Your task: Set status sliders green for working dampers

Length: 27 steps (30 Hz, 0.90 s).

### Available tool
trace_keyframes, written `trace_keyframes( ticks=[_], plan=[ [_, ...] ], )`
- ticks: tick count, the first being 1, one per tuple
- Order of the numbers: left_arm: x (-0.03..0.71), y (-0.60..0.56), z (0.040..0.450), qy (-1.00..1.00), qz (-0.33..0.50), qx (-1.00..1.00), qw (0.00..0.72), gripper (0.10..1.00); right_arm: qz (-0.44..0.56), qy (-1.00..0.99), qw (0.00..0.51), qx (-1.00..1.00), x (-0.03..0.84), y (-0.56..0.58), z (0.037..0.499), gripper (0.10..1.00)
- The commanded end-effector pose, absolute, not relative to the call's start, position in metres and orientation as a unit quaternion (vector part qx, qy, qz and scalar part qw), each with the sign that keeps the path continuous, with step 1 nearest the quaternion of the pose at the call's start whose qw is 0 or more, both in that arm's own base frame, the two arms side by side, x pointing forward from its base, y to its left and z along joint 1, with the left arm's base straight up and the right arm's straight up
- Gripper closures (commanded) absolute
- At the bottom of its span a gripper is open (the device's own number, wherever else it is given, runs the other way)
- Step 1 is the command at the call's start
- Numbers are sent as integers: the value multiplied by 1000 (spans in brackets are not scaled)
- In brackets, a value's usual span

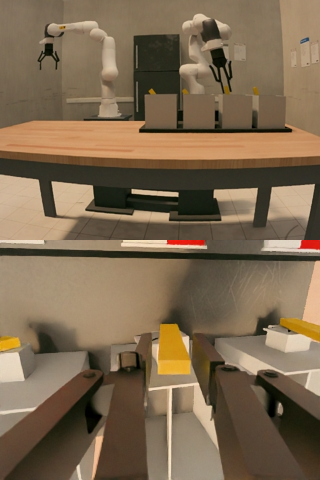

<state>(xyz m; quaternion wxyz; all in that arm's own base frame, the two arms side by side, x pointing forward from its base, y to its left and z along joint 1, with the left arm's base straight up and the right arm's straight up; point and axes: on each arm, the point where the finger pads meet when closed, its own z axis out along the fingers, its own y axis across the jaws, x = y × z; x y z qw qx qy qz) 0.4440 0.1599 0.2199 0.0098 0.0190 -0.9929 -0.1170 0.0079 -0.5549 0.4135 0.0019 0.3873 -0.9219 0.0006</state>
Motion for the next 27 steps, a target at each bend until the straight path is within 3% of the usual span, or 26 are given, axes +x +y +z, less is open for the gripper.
trace_keyframes(
  ticks=[1, 27],
  plan=[
    [448, 163, 213, -993, -119, 21, 3, 795, 0, -921, 0, 390, 8, -554, 413, 98],
    [448, 166, 202, -993, -119, 21, 3, 795, 0, -921, 0, 390, 8, -554, 413, 98]
  ],
)
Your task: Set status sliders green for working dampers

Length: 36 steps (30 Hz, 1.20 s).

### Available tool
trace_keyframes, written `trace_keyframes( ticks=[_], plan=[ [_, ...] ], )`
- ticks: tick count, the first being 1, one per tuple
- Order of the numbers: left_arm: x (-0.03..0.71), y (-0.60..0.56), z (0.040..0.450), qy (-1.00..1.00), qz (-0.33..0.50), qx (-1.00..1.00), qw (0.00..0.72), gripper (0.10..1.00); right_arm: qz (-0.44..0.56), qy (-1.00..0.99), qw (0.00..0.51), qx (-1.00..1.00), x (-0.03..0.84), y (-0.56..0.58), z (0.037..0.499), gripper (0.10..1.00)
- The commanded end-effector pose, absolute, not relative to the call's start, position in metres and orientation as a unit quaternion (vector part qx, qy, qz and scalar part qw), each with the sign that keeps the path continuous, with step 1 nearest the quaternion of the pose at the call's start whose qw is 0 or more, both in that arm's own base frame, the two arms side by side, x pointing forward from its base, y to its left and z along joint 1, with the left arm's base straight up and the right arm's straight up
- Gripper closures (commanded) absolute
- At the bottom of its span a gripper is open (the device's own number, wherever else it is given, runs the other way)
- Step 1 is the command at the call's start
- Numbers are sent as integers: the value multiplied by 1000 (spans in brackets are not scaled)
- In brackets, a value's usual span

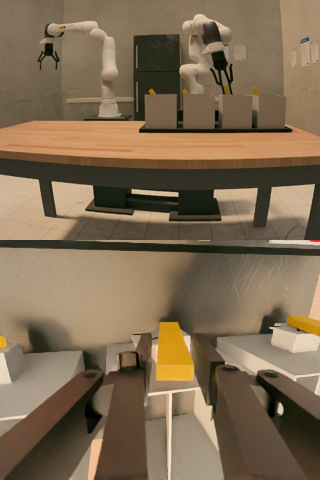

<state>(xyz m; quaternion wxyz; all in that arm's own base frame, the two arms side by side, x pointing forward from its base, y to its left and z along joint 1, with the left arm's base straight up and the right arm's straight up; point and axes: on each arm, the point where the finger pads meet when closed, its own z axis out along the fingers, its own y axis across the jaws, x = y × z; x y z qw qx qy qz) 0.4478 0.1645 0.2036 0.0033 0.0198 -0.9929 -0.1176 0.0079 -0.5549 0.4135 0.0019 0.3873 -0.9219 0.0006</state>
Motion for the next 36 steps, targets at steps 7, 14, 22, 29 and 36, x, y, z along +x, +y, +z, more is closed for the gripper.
trace_keyframes(
  ticks=[7, 14, 22, 29, 36],
  plan=[
    [448, 166, 202, -993, -119, 21, 3, 795, 0, -921, 0, 390, 8, -554, 413, 98],
    [448, 166, 202, -993, -119, 21, 3, 795, 0, -921, 0, 390, 8, -554, 413, 98],
    [448, 166, 202, -993, -119, 21, 3, 795, 0, -921, 0, 390, 8, -554, 413, 98],
    [448, 166, 202, -993, -119, 21, 3, 902, 0, -921, 0, 390, 8, -554, 413, 98],
    [448, 166, 202, -993, -119, 21, 3, 902, 0, -921, 0, 390, 8, -554, 413, 98]
  ],
)
